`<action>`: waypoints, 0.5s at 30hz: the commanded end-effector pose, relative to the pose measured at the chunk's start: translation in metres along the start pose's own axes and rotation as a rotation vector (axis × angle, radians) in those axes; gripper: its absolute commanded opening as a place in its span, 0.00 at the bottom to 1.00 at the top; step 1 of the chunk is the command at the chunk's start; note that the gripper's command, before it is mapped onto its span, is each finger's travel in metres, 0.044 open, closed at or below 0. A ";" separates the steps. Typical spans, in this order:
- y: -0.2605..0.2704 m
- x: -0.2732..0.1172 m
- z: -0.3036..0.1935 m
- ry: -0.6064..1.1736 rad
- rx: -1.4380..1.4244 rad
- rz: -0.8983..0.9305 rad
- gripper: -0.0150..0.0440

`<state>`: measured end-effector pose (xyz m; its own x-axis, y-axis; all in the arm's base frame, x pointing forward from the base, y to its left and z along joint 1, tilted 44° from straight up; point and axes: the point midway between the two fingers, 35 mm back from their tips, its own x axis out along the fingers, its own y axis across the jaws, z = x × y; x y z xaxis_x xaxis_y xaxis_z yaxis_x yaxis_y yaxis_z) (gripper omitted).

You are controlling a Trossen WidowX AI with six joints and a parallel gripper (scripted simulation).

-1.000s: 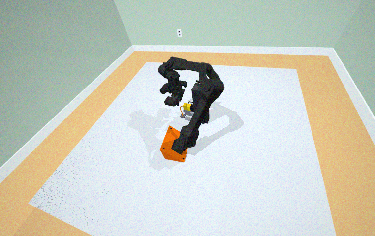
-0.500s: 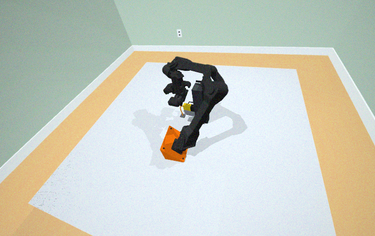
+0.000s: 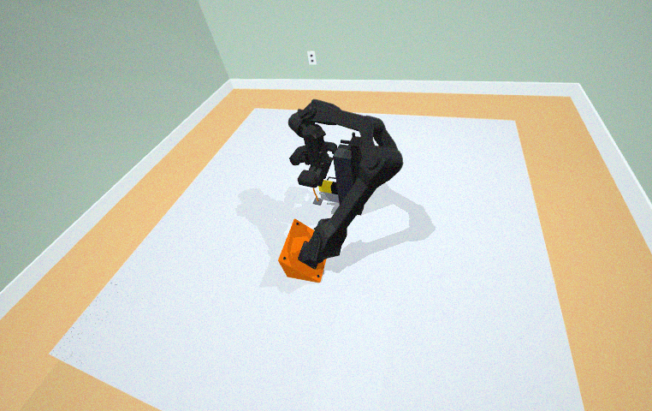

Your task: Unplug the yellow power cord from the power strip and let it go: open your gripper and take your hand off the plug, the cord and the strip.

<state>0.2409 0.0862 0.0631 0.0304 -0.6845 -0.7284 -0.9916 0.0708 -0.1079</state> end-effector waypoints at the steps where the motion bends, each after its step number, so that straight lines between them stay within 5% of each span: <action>1: 0.000 0.003 -0.002 0.004 -0.006 -0.003 0.53; 9: 0.000 0.012 -0.002 0.004 -0.006 -0.003 0.53; 15: 0.000 0.009 -0.001 0.002 -0.001 0.001 0.32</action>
<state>0.2409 0.0790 0.0571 0.0303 -0.6861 -0.7269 -0.9916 0.0706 -0.1080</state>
